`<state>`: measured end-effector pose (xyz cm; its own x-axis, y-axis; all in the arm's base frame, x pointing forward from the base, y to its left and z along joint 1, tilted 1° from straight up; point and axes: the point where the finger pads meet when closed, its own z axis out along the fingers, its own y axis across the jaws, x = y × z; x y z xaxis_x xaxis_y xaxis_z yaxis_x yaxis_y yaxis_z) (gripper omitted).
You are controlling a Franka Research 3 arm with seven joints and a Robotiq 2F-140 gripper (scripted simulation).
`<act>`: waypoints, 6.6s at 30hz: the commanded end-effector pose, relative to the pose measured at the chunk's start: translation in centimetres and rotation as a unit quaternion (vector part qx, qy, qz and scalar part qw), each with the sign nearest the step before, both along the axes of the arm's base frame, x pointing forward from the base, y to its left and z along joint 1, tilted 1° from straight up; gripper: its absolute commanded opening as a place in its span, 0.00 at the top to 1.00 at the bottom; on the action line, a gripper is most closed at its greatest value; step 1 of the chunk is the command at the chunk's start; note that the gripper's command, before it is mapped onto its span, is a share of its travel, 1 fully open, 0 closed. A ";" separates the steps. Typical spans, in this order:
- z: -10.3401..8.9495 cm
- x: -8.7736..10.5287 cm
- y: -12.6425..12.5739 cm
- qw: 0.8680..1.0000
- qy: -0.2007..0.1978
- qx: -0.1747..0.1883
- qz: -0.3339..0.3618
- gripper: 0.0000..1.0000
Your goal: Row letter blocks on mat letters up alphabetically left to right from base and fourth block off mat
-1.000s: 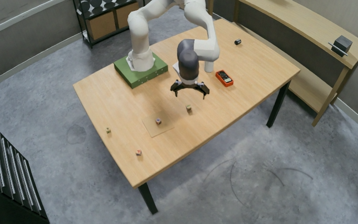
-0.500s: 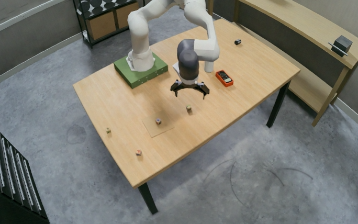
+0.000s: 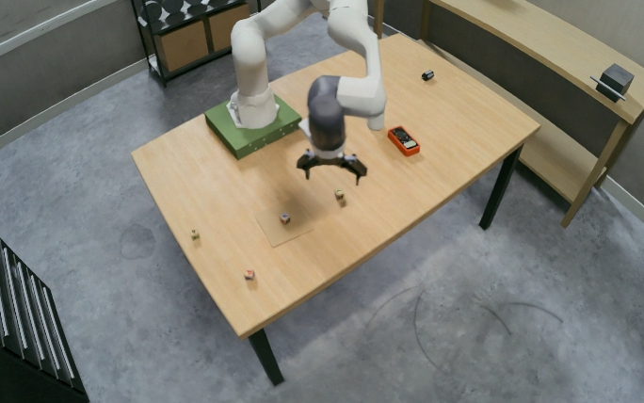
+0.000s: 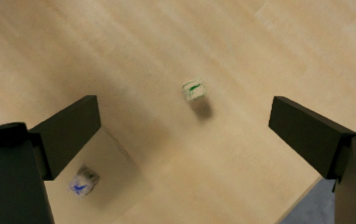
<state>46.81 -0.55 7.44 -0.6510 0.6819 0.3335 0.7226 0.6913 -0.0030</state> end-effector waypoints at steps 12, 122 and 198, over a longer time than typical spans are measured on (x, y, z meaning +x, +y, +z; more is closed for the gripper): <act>0.4 -2.1 -15.1 1.000 -0.002 0.003 0.017 0.00; 0.2 8.3 -34.4 1.000 -0.002 0.003 0.017 0.00; -0.1 -10.4 -41.3 1.000 0.002 0.003 0.013 0.00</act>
